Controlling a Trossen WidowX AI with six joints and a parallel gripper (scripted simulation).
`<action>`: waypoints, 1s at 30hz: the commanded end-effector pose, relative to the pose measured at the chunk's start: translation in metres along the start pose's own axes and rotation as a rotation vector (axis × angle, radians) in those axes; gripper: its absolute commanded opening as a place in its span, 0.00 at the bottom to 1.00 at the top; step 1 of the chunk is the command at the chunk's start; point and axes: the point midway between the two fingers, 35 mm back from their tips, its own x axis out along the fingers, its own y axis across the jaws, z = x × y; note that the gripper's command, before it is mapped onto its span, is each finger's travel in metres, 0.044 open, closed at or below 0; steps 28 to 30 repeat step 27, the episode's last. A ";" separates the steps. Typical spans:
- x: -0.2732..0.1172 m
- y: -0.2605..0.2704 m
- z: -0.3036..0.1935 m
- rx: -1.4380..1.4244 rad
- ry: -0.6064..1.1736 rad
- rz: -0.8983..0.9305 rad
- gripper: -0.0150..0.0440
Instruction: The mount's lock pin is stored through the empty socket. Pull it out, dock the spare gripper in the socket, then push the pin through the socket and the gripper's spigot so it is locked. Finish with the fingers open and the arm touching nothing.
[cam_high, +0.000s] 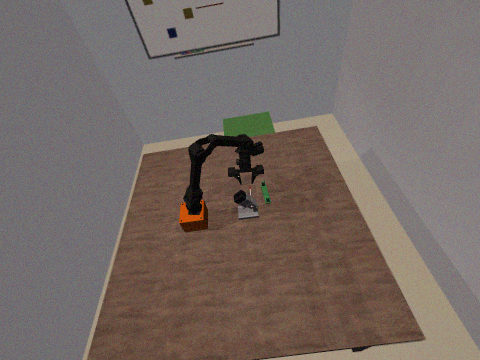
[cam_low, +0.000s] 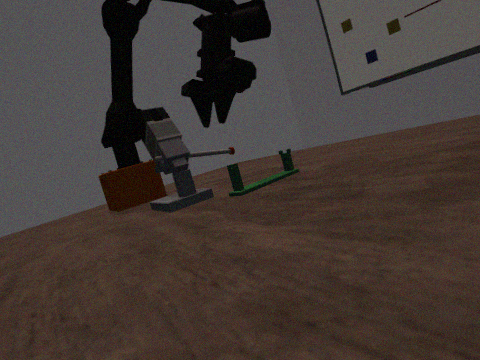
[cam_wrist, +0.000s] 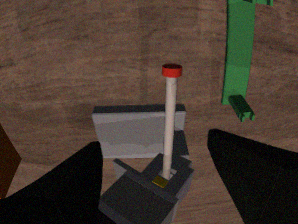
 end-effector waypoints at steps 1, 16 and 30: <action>0.001 0.001 0.000 -0.004 0.000 0.001 0.86; 0.001 0.001 0.000 -0.004 0.000 0.001 1.00; 0.001 0.001 0.000 -0.004 0.000 0.001 1.00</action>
